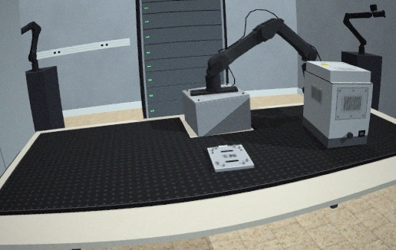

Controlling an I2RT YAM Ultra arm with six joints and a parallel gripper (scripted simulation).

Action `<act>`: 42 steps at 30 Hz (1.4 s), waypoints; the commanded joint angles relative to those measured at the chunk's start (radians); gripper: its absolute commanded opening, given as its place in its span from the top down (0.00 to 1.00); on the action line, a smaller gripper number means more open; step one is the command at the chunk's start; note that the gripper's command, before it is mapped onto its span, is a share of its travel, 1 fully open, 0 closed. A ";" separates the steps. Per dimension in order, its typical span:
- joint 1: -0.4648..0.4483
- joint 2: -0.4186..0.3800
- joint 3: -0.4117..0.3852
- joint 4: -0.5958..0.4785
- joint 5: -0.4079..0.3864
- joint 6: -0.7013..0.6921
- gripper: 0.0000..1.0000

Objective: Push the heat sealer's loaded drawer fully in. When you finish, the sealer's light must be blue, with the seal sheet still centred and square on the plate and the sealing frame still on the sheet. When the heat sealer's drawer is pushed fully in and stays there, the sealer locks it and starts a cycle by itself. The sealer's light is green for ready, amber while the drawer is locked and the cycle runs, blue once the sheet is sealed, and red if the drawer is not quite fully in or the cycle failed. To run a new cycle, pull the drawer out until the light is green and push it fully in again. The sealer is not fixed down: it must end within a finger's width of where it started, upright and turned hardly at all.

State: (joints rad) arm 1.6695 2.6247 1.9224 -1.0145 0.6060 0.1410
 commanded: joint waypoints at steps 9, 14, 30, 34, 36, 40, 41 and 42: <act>-0.004 -0.038 0.001 0.021 0.016 -0.007 1.00; -0.004 -0.038 0.001 0.021 0.016 -0.007 1.00; -0.016 -0.039 -0.013 0.025 0.017 -0.014 1.00; -0.018 -0.040 -0.017 0.028 0.017 -0.017 1.00; -0.019 -0.041 -0.012 0.029 0.017 -0.018 1.00; -0.020 -0.041 -0.020 0.030 0.017 -0.020 1.00; -0.021 -0.041 -0.023 0.030 0.017 -0.020 1.00; -0.021 -0.041 -0.024 0.031 0.017 -0.021 1.00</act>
State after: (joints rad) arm 1.6611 2.6213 1.9156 -1.0058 0.6075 0.1307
